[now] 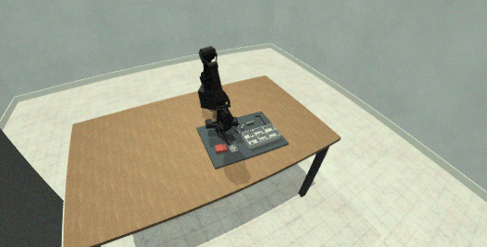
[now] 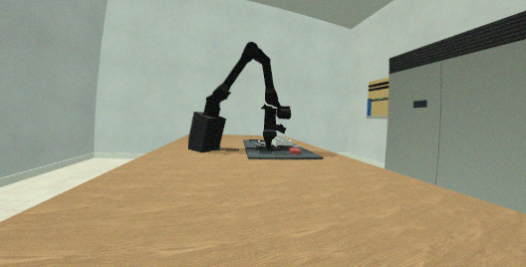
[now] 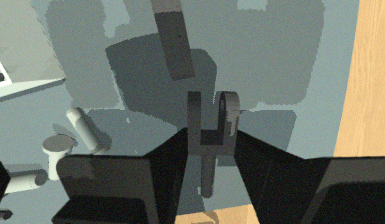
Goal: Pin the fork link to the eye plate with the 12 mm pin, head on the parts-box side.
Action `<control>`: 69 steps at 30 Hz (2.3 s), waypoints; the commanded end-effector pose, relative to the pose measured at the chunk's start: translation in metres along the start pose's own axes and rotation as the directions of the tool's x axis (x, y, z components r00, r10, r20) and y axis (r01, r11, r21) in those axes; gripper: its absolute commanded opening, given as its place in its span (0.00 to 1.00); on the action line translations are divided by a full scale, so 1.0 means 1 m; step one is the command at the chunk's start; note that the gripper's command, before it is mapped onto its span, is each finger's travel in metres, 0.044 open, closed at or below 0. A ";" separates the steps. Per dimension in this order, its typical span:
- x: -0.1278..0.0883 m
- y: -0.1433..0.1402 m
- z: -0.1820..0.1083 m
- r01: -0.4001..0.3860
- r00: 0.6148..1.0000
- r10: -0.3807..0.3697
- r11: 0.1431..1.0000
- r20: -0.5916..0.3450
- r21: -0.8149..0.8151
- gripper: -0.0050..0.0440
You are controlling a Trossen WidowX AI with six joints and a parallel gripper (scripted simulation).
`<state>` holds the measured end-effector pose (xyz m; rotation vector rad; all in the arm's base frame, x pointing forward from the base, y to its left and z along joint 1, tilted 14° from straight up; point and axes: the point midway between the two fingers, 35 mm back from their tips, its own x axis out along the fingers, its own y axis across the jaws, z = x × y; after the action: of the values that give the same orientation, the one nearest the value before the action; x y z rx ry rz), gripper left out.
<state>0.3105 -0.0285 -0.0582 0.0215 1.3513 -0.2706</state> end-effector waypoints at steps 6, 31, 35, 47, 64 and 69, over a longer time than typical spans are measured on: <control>0.001 0.010 -0.002 -0.029 1.000 0.028 1.000 -0.006 -0.010 0.36; 0.001 0.010 -0.002 -0.029 1.000 0.028 1.000 -0.006 -0.010 0.36; 0.001 0.010 -0.002 -0.029 1.000 0.028 1.000 -0.006 -0.010 0.36; 0.001 0.008 -0.002 -0.022 1.000 0.022 1.000 -0.005 -0.011 0.36; 0.001 0.006 -0.001 -0.018 1.000 0.018 0.991 -0.003 -0.131 0.36; 0.001 0.009 -0.002 -0.025 1.000 0.025 0.984 -0.005 -0.178 0.36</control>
<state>0.3121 -0.0257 -0.0583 -0.0885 1.3607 -0.1740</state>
